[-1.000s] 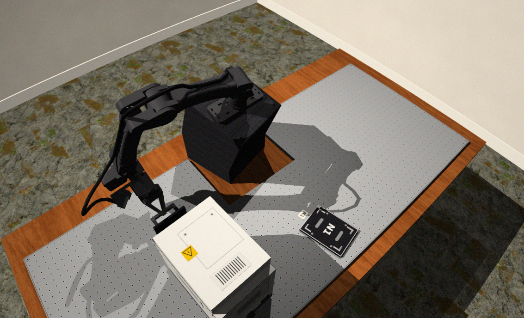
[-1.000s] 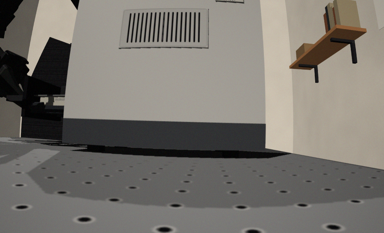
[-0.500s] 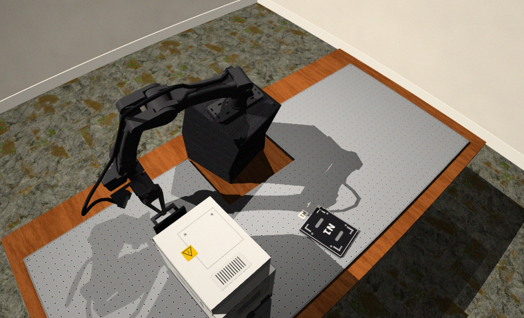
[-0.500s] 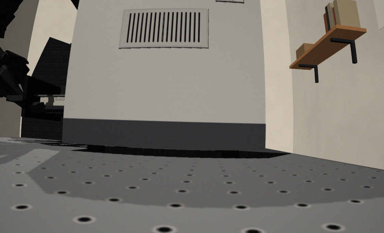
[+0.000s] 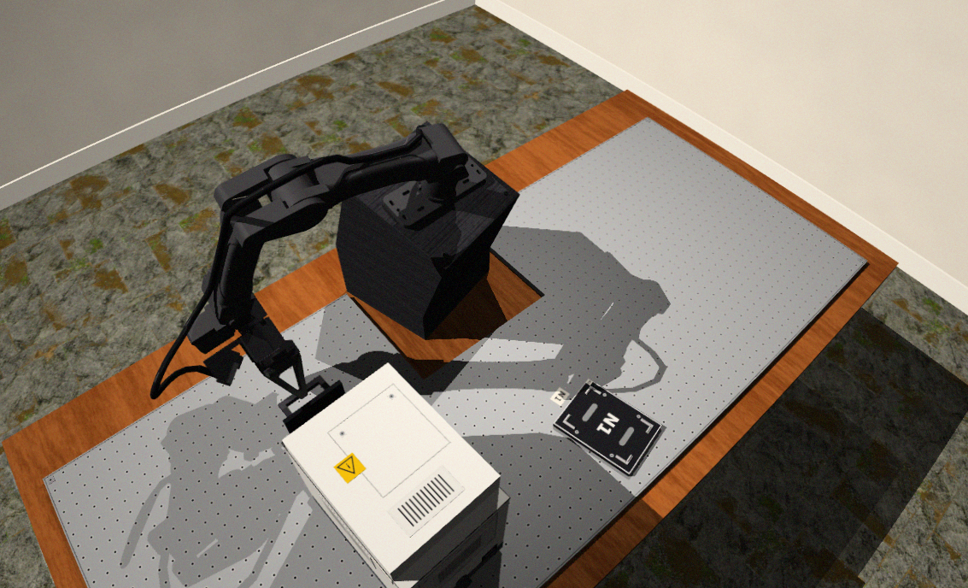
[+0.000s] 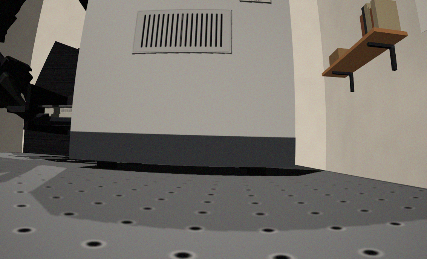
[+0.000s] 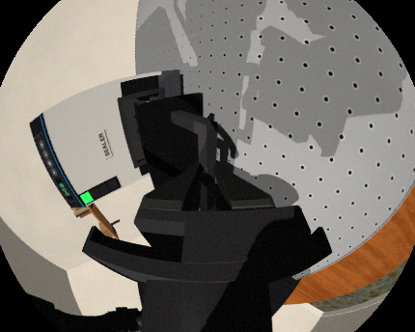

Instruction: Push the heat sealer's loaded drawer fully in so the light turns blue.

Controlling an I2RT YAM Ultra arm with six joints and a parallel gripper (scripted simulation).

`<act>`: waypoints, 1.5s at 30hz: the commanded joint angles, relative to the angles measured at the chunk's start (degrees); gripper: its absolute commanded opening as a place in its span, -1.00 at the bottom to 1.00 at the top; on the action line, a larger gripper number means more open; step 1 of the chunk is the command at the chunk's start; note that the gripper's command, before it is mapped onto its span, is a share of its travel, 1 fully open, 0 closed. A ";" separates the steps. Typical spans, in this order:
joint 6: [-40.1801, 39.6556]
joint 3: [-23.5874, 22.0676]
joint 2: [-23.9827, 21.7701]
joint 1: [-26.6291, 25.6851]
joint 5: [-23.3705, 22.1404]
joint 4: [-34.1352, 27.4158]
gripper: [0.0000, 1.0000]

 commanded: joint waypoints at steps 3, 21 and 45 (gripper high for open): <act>1.67 -2.32 -1.99 1.19 -1.80 2.84 -1.00; 10.73 -7.51 -5.20 5.09 -2.82 13.11 -1.00; 24.18 -13.83 -8.89 10.05 -3.13 28.27 -1.00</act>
